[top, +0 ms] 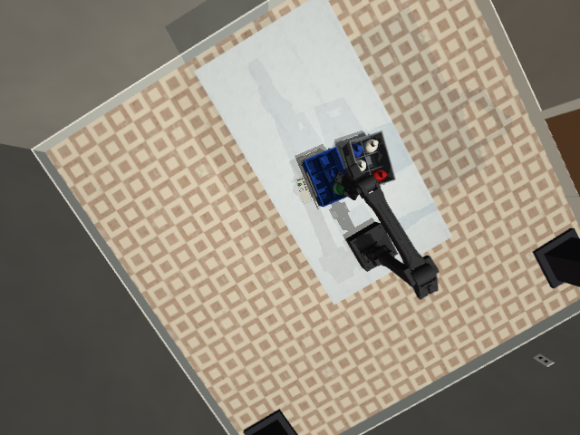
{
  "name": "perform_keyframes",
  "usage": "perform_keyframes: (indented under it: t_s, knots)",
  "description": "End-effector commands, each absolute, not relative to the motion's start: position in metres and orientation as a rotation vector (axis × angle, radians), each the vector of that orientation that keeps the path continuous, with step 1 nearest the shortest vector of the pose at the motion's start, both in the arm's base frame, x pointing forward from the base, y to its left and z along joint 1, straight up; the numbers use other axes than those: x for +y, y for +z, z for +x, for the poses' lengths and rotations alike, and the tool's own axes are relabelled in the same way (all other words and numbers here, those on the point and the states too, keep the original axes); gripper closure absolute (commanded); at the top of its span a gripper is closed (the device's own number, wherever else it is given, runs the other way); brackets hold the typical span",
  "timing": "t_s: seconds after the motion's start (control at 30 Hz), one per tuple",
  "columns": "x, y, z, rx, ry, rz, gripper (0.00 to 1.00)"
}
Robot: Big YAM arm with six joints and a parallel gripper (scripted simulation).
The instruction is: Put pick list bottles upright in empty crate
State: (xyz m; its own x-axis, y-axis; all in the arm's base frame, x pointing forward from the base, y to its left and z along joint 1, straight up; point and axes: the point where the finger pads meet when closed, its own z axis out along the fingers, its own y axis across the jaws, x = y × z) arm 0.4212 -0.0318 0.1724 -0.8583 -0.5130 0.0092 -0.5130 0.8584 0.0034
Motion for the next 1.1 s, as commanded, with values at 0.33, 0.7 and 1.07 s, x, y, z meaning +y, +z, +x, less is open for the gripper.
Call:
perform_keyframes:
  t_s: [0.33, 0.7, 1.07]
  knots:
    - [-0.034, 0.191, 0.442, -3.096, 0.043, 0.867, 1.0]
    - [-0.034, 0.176, 0.438, -3.085, 0.036, 0.863, 1.0]
    - [-0.033, 0.16, 0.432, -3.068, 0.026, 0.859, 1.0]
